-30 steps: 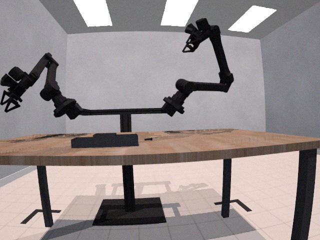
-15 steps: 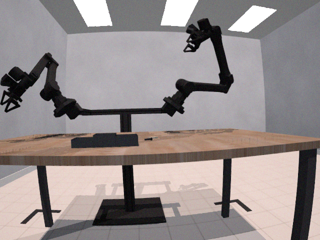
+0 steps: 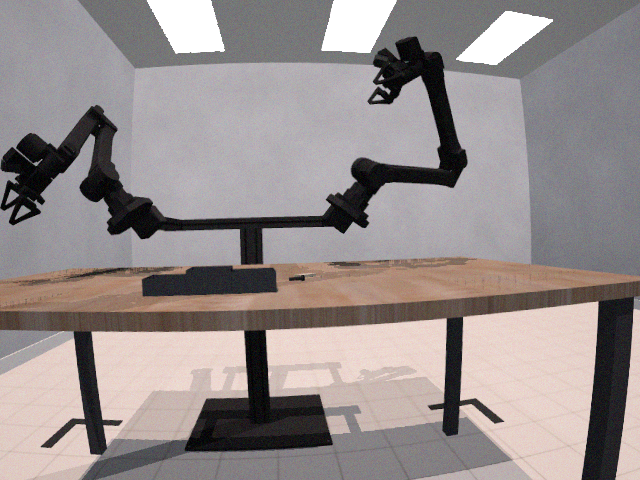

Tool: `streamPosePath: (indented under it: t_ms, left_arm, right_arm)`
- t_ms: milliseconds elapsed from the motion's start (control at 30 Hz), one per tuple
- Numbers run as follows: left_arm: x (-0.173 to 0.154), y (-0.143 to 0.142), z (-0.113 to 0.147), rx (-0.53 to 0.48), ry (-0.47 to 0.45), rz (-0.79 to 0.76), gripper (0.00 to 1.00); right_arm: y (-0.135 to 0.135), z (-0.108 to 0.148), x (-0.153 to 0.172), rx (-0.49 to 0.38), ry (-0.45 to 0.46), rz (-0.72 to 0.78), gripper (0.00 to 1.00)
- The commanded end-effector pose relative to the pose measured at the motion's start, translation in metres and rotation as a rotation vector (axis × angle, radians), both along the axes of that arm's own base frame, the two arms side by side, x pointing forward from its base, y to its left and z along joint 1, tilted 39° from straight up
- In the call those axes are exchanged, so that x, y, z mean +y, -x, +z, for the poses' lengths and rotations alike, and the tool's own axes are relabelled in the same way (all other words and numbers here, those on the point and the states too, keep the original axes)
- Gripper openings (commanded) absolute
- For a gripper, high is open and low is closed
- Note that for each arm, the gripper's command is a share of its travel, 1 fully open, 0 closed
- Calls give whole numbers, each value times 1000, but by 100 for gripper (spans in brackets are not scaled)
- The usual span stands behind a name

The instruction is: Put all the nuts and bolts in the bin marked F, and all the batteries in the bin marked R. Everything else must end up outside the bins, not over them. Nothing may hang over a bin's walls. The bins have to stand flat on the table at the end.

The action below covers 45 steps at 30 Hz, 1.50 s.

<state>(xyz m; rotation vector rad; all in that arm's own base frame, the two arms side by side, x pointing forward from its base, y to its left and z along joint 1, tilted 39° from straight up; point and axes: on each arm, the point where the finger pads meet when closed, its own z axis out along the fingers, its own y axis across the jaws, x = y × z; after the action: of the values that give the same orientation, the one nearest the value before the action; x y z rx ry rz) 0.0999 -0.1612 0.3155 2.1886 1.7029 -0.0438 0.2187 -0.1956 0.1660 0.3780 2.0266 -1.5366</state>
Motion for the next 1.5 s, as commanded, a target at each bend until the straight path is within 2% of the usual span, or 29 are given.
streamPosePath:
  t_ms: [0, 800, 1467]
  left_arm:
    - [-2, 0, 24, -31, 49, -14, 100]
    - [0, -2, 24, -31, 49, -4, 100]
    - [9, -15, 24, -33, 48, 82, 100]
  right_arm:
    - [-1, 2, 0, -5, 1, 1, 100]
    - [-1, 2, 0, -5, 1, 1, 100]
    - [-1, 2, 0, -5, 1, 1, 100]
